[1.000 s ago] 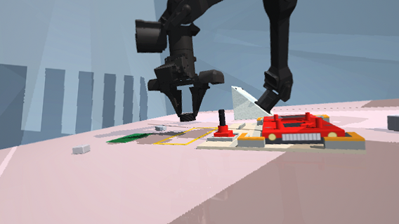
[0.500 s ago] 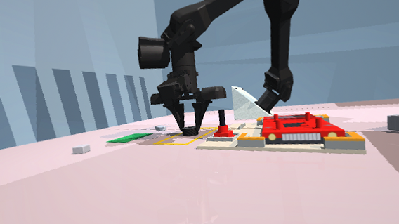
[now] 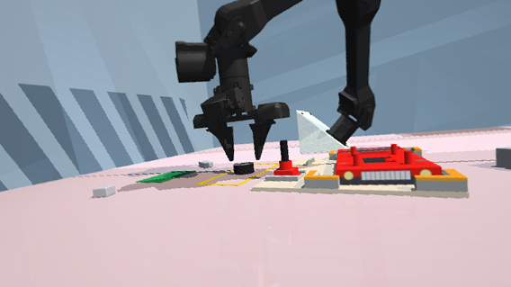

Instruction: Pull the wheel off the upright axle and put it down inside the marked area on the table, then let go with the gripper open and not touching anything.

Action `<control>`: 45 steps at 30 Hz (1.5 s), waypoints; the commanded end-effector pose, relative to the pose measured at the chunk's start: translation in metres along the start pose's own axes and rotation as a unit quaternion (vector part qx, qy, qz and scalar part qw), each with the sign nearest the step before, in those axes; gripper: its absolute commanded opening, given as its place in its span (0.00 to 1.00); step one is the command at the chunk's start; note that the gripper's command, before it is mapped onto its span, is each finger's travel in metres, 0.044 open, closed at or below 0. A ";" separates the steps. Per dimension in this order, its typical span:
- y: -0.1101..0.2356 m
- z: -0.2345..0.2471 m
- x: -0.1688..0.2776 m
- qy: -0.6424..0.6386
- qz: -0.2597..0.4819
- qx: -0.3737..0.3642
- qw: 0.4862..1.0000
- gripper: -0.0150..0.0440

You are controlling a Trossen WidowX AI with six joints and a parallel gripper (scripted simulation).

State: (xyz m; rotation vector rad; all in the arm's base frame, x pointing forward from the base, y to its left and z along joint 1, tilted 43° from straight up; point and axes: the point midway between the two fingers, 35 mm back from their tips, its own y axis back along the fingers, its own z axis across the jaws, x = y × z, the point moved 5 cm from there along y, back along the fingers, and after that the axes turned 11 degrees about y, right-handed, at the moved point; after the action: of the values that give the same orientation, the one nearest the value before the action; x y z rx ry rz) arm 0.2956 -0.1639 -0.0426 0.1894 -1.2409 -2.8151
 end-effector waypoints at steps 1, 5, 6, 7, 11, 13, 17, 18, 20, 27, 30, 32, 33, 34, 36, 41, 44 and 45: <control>0.039 -0.001 -0.001 0.003 -0.006 0.007 1.000 0.76; 0.046 -0.001 -0.001 0.002 -0.006 0.007 1.000 0.76; 0.046 -0.001 -0.001 0.002 -0.006 0.007 1.000 0.76; 0.037 -0.002 0.002 -0.002 -0.008 0.005 1.000 0.81; 0.063 0.018 0.032 -0.002 -0.006 0.007 1.000 0.99; 0.076 0.031 0.052 -0.001 -0.005 0.007 1.000 1.00; 0.090 0.049 0.075 0.000 -0.004 0.006 1.000 1.00; 0.090 0.049 0.075 0.000 -0.004 0.006 1.000 1.00; 0.090 0.049 0.075 0.000 -0.004 0.006 1.000 1.00; 0.090 0.049 0.075 0.000 -0.004 0.006 1.000 1.00; 0.090 0.049 0.075 0.000 -0.004 0.006 1.000 1.00; 0.090 0.049 0.075 0.000 -0.004 0.006 1.000 1.00; 0.090 0.049 0.075 0.000 -0.004 0.006 1.000 1.00; 0.090 0.049 0.075 0.000 -0.004 0.006 1.000 1.00; 0.090 0.049 0.075 0.000 -0.004 0.006 1.000 1.00; 0.090 0.049 0.075 0.000 -0.004 0.006 1.000 1.00; 0.090 0.049 0.075 0.000 -0.004 0.006 1.000 1.00; 0.090 0.049 0.075 0.000 -0.004 0.006 1.000 1.00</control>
State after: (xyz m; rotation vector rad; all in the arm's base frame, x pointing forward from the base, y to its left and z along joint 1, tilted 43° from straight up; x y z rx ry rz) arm 0.2163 -0.1974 0.0495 0.1949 -1.2655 -2.8177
